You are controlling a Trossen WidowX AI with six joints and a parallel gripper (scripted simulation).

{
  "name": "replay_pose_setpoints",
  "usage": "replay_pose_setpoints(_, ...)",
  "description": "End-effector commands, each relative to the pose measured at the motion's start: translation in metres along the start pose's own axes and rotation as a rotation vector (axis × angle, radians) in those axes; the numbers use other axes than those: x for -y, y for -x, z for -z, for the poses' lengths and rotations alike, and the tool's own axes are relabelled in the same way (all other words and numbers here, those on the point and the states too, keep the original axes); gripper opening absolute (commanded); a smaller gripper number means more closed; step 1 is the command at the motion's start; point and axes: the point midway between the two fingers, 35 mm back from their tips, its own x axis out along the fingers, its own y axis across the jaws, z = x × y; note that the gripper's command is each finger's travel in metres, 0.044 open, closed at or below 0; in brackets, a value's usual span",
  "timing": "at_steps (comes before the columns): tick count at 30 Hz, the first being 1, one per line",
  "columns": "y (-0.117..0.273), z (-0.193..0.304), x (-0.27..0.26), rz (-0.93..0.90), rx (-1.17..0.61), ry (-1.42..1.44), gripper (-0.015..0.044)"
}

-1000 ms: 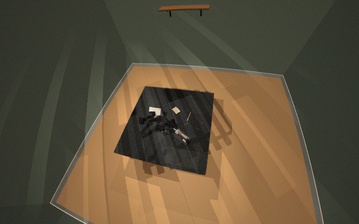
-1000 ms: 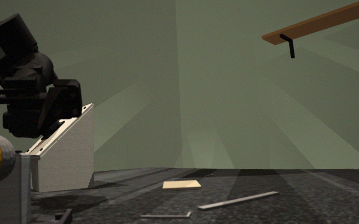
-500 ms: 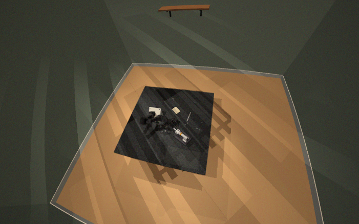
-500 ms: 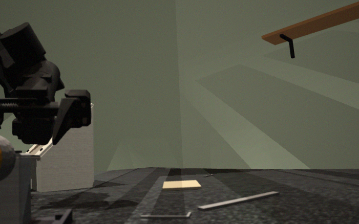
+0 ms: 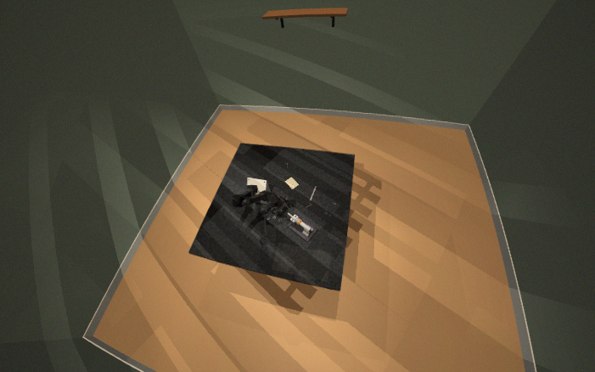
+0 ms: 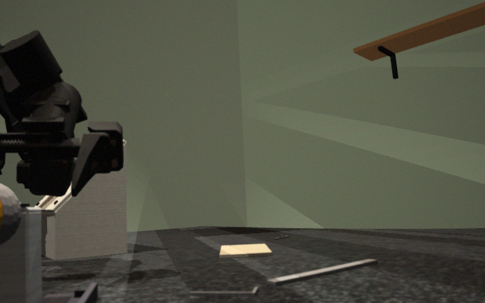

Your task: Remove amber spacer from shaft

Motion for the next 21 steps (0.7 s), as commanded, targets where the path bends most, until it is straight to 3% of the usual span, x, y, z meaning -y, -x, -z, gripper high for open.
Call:
replay_pose_setpoints(1, 0.0001, -0.0004, 0.0001, 0.0, 0.0, 0.0, 0.044)
replay_pose_setpoints(21, -0.0063, 0.0061, 0.0, -0.001, 0.0, -0.001, 0.044)
